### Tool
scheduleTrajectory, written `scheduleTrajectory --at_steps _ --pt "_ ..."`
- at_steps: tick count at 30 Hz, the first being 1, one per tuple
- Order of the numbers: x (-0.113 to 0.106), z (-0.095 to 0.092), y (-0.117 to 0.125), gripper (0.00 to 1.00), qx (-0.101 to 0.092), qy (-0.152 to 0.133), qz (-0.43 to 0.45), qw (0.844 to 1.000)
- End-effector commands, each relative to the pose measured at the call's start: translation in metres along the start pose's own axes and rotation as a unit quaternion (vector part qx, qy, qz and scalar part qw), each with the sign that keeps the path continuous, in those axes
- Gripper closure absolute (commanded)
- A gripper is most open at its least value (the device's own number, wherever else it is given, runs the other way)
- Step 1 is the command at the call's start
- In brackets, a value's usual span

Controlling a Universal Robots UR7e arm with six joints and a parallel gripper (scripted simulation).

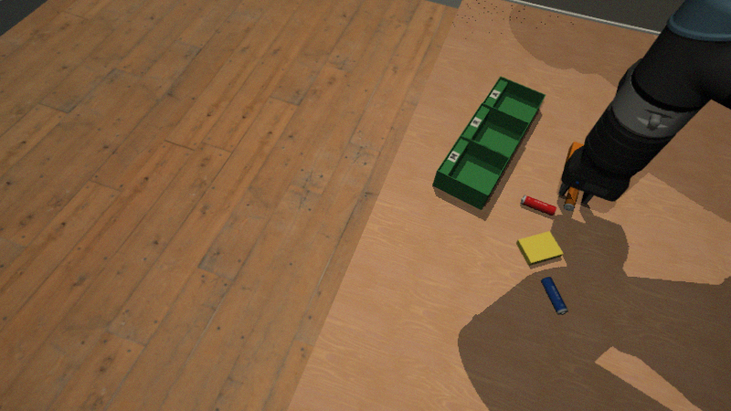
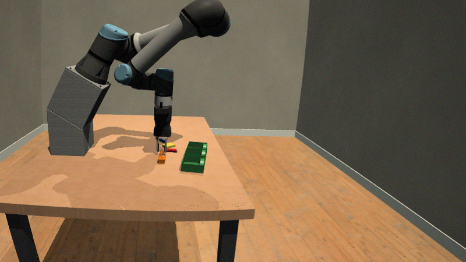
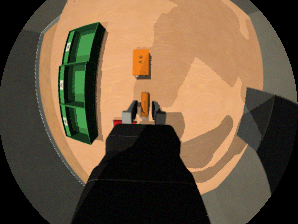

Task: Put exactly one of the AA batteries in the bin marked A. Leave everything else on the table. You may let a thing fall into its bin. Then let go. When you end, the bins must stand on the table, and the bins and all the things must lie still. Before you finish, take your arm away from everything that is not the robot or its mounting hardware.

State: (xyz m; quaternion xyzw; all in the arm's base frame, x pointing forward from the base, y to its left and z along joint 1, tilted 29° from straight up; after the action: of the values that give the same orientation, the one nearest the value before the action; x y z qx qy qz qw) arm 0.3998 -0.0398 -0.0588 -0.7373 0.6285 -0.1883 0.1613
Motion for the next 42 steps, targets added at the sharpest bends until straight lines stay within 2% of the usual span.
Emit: scheduleTrajectory --at_steps 1,18,19,42 --pt "0.0001 0.0066 -0.0002 0.4 0.001 0.0 0.0 1.0" --pt "-0.0002 0.0106 0.0002 0.4 0.001 0.0 0.0 1.0" --pt "-0.0002 0.0106 0.0002 0.69 0.001 0.0 0.0 1.0" --pt "-0.0002 0.0106 0.0002 0.69 0.001 0.0 0.0 1.0"
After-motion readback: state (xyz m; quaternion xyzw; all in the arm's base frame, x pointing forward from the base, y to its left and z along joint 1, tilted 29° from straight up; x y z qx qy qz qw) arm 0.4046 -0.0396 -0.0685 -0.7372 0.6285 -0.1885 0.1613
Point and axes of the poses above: the point where the finger pads meet when closed, its own z axis out along the fingers, its own y axis across the jaws, x = y × z, the point moved 5 cm from there along -z, back along the fingers, and after that the axes turned 14 degrees about -z, right-handed, at the moved point
